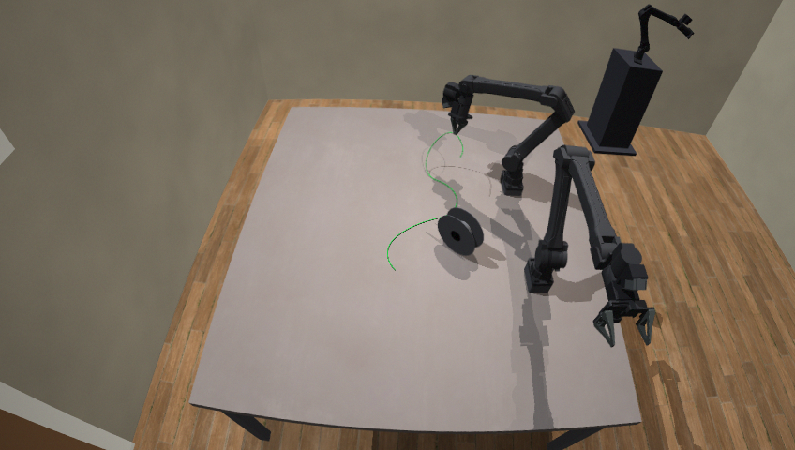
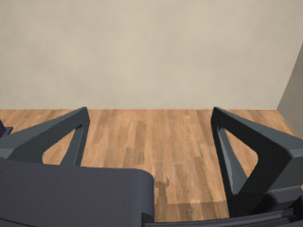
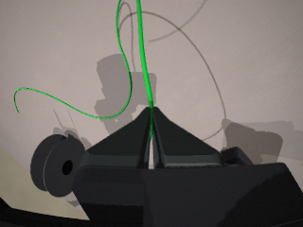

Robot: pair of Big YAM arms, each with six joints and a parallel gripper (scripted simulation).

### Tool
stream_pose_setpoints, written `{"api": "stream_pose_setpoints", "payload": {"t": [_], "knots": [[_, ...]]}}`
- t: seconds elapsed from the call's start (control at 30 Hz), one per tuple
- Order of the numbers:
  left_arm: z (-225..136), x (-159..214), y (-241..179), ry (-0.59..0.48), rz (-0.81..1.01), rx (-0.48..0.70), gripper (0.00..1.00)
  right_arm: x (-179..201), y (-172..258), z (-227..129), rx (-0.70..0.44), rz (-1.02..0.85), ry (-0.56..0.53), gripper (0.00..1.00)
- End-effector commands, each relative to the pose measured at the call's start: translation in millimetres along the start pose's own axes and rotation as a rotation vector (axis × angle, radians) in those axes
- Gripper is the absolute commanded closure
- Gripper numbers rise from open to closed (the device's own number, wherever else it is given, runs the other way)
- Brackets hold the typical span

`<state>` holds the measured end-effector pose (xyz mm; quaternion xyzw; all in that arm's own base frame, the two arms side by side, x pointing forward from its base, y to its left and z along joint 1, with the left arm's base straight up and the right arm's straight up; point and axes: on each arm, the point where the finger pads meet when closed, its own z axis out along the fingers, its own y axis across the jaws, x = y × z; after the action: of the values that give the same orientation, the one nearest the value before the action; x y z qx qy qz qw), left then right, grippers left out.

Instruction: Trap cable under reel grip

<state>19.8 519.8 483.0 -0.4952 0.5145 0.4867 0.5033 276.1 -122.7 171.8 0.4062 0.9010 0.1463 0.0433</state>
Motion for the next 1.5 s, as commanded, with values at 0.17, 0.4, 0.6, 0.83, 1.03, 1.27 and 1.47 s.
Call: {"api": "stream_pose_setpoints", "payload": {"t": [0.17, 0.4, 0.6, 0.83, 1.03, 1.27, 1.47], "knots": [[-1, -10, 3, -0.031, -0.009, -0.003, 0.0, -12, 10, -34, -0.043, -0.08, -0.053, 1.0], [-1, -10, 3, -0.031, -0.009, -0.003, 0.0, -13, 10, -31, -0.049, -0.088, -0.032, 1.0], [-1, -10, 3, -0.031, -0.009, -0.003, 0.0, -17, 10, -29, -0.051, -0.092, -0.039, 1.0], [-1, -10, 3, -0.031, -0.009, -0.003, 0.0, -19, 11, -27, -0.054, -0.089, -0.049, 1.0], [-1, -10, 3, -0.031, -0.009, -0.003, 0.0, -17, 15, -25, -0.055, -0.089, -0.049, 1.0], [-1, -10, 3, -0.031, -0.009, -0.003, 0.0, -2, 19, -14, -0.046, -0.092, -0.034, 1.0], [-1, -10, 3, -0.031, -0.009, -0.003, 0.0, 4, 51, -1, -0.046, -0.089, -0.026, 1.0]]}}
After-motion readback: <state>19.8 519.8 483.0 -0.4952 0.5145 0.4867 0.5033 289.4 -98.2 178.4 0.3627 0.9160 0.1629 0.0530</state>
